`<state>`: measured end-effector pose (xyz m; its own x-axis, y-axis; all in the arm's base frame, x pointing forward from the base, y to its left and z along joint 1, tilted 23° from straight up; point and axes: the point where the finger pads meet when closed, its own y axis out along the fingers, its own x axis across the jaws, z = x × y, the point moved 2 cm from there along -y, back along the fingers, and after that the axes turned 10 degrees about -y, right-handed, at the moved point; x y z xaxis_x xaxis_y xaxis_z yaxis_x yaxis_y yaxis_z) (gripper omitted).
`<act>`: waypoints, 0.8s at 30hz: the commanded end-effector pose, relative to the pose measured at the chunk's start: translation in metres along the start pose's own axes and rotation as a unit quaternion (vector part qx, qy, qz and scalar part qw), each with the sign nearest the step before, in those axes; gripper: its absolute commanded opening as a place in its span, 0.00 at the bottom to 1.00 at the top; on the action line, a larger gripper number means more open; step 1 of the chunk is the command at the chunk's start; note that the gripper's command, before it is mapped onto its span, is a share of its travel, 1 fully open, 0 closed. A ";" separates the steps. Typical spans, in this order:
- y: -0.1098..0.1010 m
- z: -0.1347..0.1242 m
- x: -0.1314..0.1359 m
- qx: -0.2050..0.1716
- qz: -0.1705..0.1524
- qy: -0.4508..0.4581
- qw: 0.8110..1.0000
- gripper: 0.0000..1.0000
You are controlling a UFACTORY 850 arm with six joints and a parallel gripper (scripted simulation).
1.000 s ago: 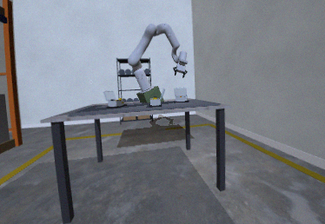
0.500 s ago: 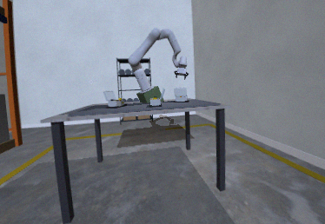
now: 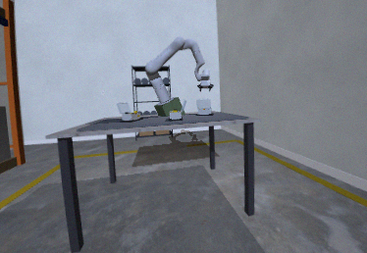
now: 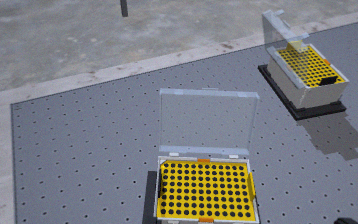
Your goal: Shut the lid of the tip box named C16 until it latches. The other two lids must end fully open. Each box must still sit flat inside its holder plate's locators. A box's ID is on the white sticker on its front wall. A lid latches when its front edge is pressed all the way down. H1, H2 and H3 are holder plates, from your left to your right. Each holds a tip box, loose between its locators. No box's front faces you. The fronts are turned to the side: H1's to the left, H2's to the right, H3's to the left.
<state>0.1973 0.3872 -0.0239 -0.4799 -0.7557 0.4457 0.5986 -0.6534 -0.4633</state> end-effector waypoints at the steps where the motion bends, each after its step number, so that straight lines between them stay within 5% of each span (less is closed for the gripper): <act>1: -0.002 -0.006 -0.003 0.014 0.003 0.020 1.000 1.00; 24: 0.063 -0.067 -0.017 0.014 0.003 0.020 1.000 1.00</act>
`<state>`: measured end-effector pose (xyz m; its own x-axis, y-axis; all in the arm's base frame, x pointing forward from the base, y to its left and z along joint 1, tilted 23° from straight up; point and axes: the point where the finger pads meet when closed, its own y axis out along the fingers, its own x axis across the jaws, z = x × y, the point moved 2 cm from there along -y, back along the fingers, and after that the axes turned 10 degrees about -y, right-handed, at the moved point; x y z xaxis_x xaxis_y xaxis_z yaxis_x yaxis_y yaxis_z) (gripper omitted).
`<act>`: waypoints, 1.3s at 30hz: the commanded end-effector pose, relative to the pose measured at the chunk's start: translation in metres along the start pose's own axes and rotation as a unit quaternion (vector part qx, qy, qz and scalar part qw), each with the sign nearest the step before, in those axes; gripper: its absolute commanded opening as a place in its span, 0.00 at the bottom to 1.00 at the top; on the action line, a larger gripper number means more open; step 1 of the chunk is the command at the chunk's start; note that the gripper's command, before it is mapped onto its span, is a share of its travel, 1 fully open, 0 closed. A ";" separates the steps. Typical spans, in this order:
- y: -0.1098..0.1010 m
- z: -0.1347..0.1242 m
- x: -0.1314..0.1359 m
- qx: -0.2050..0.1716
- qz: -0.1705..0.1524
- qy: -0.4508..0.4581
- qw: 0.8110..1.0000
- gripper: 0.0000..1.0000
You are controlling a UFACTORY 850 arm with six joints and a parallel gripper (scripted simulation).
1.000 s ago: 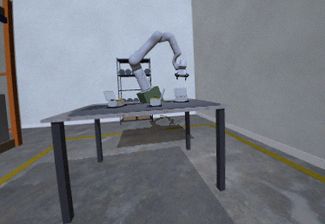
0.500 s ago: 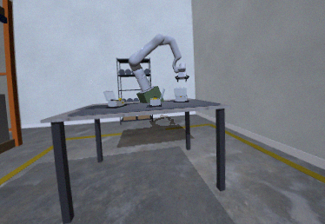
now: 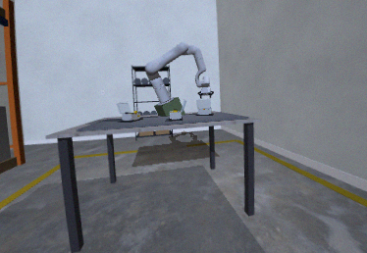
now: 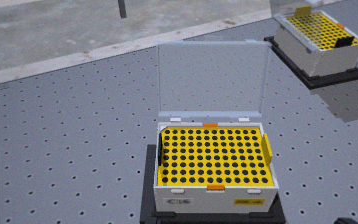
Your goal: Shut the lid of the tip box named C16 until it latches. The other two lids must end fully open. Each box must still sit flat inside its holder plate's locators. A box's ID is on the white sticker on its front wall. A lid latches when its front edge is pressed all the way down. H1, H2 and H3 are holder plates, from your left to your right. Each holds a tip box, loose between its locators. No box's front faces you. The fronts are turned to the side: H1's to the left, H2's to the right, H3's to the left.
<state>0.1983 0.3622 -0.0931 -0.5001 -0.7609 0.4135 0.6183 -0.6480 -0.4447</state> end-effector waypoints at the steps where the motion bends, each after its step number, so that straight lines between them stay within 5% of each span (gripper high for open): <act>1: 0.017 -0.017 -0.004 0.000 0.001 0.001 1.000 1.00; 24: 0.091 -0.090 -0.017 0.000 0.001 0.001 1.000 1.00; 39: 0.091 -0.090 -0.017 0.000 0.001 0.001 1.000 1.00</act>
